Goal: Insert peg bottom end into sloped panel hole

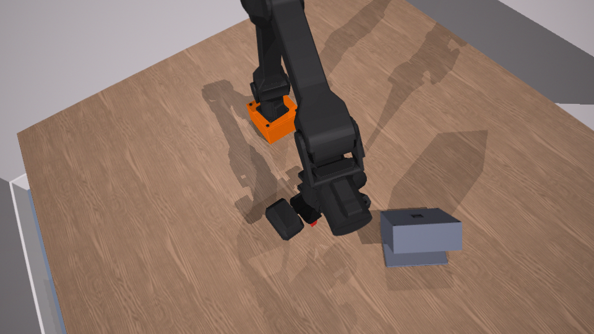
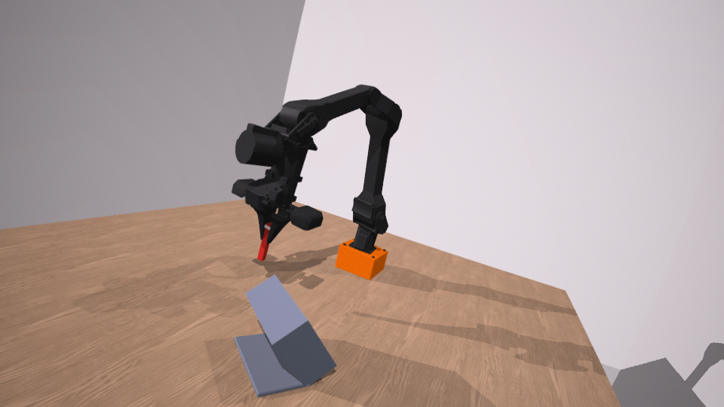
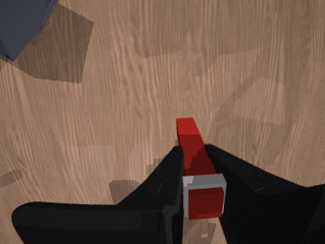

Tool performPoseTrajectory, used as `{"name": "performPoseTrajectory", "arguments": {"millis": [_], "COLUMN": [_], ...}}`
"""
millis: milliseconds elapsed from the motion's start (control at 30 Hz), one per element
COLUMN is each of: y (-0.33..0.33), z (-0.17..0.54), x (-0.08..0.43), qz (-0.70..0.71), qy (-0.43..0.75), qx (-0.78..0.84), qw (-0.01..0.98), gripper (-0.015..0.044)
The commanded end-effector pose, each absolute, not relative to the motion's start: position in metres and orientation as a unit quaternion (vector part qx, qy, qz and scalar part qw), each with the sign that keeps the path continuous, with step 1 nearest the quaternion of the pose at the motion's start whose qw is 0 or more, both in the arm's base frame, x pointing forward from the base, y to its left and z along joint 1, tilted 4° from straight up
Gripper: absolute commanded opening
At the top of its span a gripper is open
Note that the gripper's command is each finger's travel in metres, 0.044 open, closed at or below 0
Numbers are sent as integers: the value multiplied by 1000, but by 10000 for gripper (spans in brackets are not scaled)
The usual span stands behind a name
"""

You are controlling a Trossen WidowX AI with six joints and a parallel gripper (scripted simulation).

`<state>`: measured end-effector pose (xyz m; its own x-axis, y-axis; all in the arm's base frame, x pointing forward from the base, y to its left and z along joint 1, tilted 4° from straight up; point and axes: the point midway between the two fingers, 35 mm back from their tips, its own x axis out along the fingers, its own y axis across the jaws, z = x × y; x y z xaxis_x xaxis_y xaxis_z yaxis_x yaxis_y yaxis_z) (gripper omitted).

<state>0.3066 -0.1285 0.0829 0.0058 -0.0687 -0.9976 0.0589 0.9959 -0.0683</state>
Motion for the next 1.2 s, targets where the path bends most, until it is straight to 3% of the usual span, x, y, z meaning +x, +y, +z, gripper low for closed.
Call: {"name": "performPoseTrajectory", "arguments": {"millis": [0, 1167], "y": [-125, -90], "z": [83, 82], "x": [309, 327], "qz": [-44, -33], "qy": [703, 687], "qx": [-21, -132], "qw": [710, 714], "gripper": [0, 0]}}
